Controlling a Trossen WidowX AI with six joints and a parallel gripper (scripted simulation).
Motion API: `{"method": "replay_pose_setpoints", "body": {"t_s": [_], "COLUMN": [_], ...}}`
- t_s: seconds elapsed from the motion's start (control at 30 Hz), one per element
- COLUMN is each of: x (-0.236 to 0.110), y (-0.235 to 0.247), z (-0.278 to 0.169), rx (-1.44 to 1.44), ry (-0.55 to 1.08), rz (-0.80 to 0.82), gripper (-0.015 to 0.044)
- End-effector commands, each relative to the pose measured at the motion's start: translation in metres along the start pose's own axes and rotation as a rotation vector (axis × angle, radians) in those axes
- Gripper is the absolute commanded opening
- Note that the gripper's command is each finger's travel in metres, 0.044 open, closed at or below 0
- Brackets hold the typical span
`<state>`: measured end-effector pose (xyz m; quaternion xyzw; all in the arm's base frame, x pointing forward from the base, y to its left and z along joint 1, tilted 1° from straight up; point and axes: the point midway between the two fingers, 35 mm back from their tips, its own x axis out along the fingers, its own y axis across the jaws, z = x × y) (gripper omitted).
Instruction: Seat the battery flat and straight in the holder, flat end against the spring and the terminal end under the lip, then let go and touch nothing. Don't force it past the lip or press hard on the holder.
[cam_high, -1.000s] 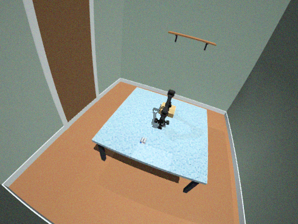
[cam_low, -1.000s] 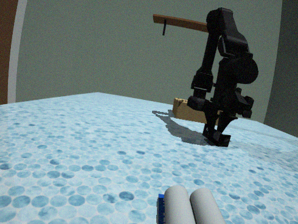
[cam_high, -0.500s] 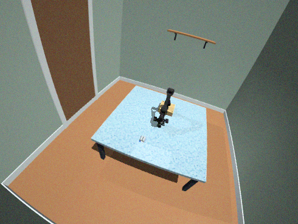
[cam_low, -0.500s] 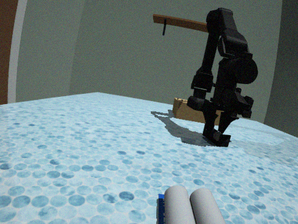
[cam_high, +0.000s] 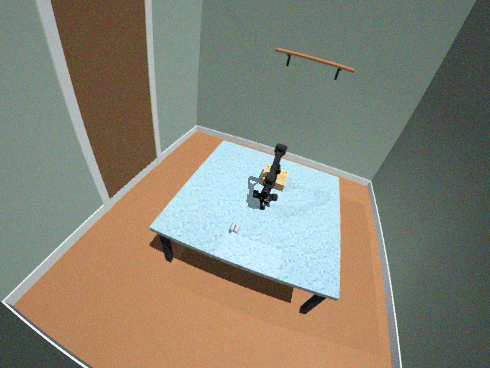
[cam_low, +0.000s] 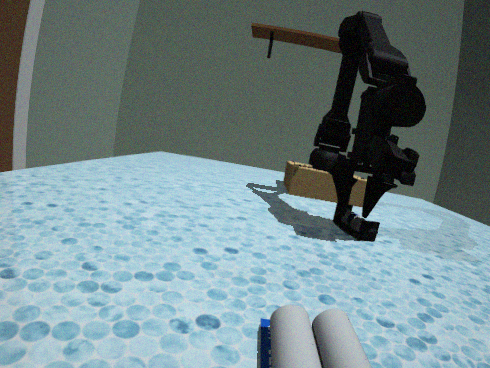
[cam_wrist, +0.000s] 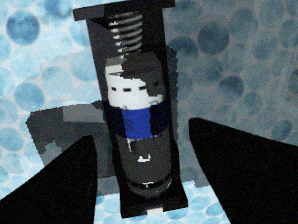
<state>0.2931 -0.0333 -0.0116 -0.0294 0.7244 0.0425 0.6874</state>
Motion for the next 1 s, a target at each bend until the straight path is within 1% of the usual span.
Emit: {"method": "replay_pose_setpoints", "body": {"t_s": [0.0, 0.13, 0.2, 0.97], "x": [-0.024, -0.067, -0.074, -0.074], "y": [0.000, 0.001, 0.001, 0.001], "z": [0.002, -0.002, -0.004, -0.002], "rx": [0.000, 0.000, 0.000, 0.000], "ry": [-0.006, -0.005, -0.005, -0.005], "rz": [-0.001, -0.001, -0.001, -0.001], "gripper": [0.0289, 0.0394, 0.0440, 0.0440]}}
